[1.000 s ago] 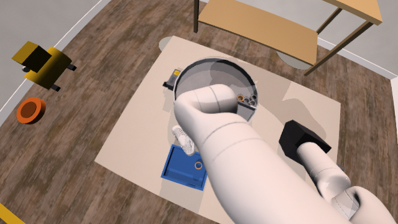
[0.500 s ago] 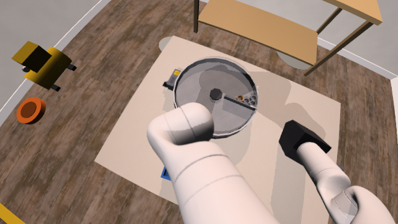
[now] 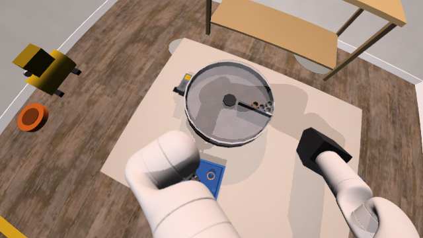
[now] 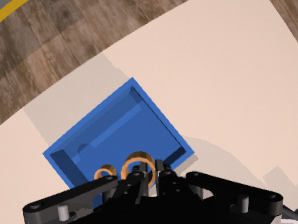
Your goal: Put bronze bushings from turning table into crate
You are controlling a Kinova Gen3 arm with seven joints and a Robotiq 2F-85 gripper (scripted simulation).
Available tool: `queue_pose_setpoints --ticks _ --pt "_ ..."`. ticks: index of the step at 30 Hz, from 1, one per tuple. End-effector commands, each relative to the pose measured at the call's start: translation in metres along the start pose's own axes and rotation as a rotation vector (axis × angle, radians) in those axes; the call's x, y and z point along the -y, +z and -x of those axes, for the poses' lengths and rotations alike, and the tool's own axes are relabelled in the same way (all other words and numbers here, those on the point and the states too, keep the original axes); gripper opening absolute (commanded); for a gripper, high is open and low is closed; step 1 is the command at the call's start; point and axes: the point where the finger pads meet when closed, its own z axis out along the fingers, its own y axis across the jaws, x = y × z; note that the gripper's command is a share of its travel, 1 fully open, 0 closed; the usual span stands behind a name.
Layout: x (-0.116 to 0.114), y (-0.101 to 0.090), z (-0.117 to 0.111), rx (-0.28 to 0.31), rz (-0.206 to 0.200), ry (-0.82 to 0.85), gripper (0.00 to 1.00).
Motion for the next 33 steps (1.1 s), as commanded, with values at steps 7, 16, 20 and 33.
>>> queue_pose_setpoints --ticks 7,16,20,33 --pt "0.0 0.012 -0.001 0.0 0.003 -0.003 0.0" --pt "0.0 0.021 -0.001 0.0 0.003 -0.003 0.0" --pt "0.0 0.021 -0.001 0.0 0.003 -0.003 0.0" --pt "0.0 0.042 -0.002 -0.001 0.005 -0.006 0.0"
